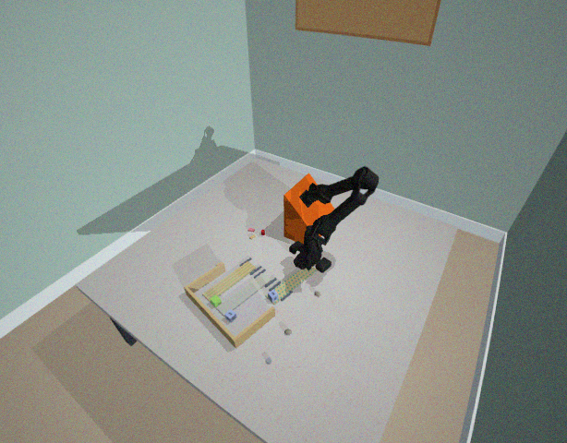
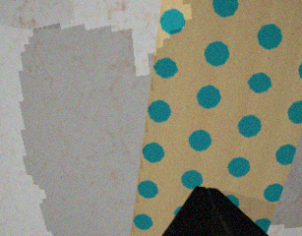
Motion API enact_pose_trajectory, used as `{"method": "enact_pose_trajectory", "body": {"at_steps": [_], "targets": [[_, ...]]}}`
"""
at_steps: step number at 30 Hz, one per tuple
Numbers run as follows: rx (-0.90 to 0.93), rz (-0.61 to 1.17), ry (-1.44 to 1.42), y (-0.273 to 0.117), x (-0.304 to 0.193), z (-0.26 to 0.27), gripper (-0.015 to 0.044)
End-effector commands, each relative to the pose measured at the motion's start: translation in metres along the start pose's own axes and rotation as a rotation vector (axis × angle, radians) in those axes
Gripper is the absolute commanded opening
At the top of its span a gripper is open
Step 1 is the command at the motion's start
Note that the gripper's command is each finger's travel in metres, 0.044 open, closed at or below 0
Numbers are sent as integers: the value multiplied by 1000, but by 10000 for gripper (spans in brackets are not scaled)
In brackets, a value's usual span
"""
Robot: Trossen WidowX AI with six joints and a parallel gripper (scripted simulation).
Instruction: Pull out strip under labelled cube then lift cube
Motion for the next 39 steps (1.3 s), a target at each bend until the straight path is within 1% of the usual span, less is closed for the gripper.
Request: {"method": "enact_pose_trajectory", "body": {"at_steps": [1, 4, 8, 12, 17, 29, 39], "targets": [[-3, 24, 5, 3, -7, -1, 0], [-2, 4, 0, -7, 1, 0, 0], [-5, 22, 3, -40, 3, 0, 0], [-5, 23, 3, -42, 3, 0, 0], [-7, 21, 144, -42, 26, -4, 131], [-8, 19, 146, -45, 67, -13, 440], [-8, 17, 144, -48, 102, -20, 440]]}}
Point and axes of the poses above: the point midway between the two fingers, 35 mm back from their tips, its own y axis out along the fingers, its own z axis across the jaws, x = y × z, the point moved 3 cm from there along -y, back along the fingers, and after that the axes turned 9 degrees about -y, right-handed, at the moved point
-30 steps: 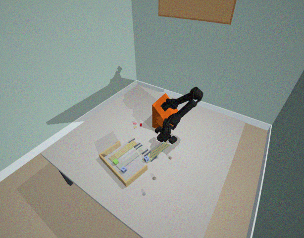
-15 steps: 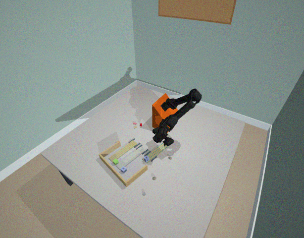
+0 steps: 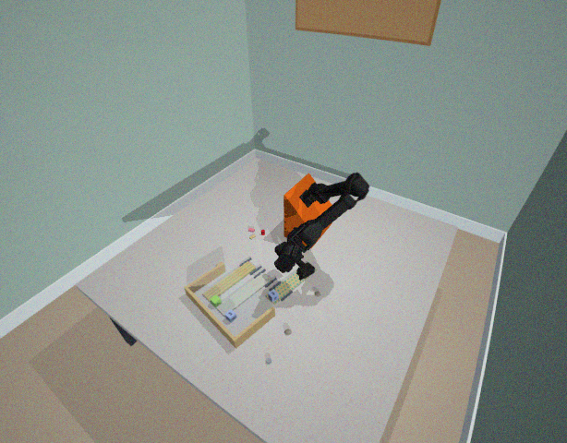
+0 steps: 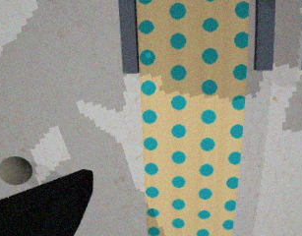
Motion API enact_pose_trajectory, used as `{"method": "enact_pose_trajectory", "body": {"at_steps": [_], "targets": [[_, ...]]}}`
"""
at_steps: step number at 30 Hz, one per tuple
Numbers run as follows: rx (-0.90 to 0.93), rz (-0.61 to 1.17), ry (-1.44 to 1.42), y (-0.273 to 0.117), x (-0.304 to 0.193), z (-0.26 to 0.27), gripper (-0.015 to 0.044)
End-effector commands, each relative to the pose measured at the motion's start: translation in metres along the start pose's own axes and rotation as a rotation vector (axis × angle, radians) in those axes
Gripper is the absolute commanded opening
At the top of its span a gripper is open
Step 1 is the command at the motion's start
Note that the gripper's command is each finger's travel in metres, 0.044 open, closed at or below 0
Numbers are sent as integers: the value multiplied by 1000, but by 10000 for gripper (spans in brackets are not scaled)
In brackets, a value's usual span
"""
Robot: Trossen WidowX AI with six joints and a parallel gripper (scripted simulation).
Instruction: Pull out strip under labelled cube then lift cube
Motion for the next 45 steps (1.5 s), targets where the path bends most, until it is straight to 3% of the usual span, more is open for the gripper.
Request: {"method": "enact_pose_trajectory", "body": {"at_steps": [1, 32, 39, 45], "targets": [[4, -2, -6, -2, 15, 0, 440], [4, -8, -12, -17, 123, 5, 440], [3, -8, -12, -9, 123, 5, 256], [4, -8, -12, 1, 124, 5, 250]]}}
Point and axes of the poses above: the point midway between the two fingers, 35 mm back from their tips, its own y axis out along the fingers, its own z axis across the jaws, x = y × z, the point moved 3 cm from there along -y, back along the fingers, and after that the axes turned 9 degrees about -y, right-handed, at the moved point
